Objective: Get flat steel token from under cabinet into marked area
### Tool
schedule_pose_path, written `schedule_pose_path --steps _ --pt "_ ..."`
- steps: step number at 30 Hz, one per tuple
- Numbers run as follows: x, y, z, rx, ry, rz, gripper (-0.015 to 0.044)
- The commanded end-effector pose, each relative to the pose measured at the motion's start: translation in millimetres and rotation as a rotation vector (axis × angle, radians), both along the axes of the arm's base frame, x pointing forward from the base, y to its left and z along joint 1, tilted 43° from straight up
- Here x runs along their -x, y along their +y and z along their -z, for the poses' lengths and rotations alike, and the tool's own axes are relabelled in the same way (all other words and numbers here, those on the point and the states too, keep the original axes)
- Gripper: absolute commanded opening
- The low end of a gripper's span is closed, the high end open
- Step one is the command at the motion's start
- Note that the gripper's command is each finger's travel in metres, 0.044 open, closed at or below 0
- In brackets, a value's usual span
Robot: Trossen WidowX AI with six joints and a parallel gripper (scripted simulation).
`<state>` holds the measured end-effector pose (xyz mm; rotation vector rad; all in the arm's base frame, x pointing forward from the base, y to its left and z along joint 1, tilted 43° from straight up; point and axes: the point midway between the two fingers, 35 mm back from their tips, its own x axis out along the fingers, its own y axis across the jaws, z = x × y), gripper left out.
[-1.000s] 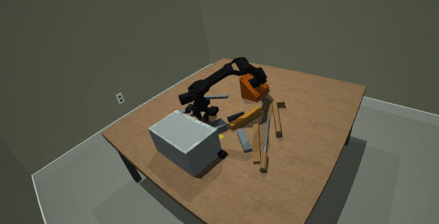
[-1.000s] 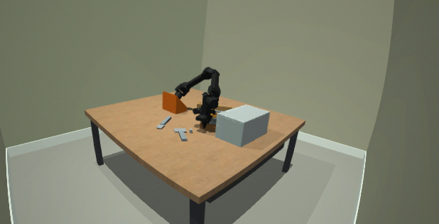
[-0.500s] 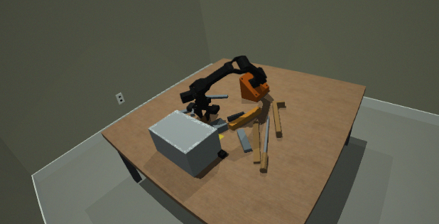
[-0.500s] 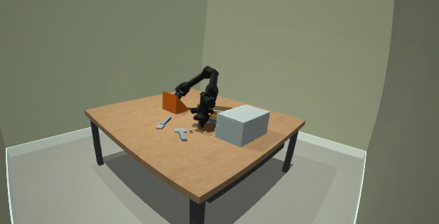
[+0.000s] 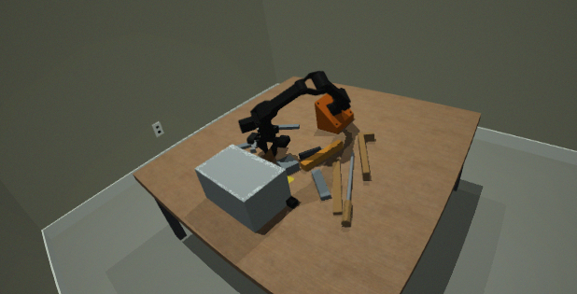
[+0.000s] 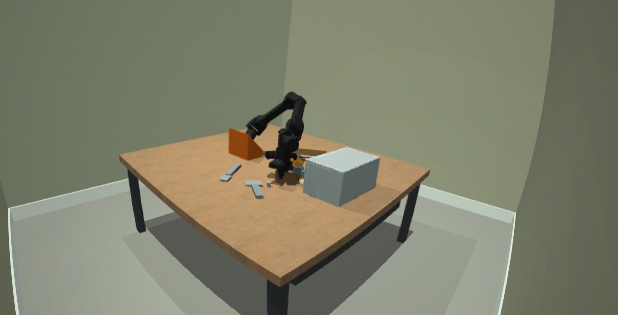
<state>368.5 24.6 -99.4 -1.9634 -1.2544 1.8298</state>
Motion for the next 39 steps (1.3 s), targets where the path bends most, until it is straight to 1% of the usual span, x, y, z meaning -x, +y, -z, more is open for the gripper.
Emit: schedule_pose_path --steps 1,39 --pt "6 -2 2 -0.002 0.003 0.000 0.0000" --pt "51 -24 16 0.000 0.004 0.000 0.0000"
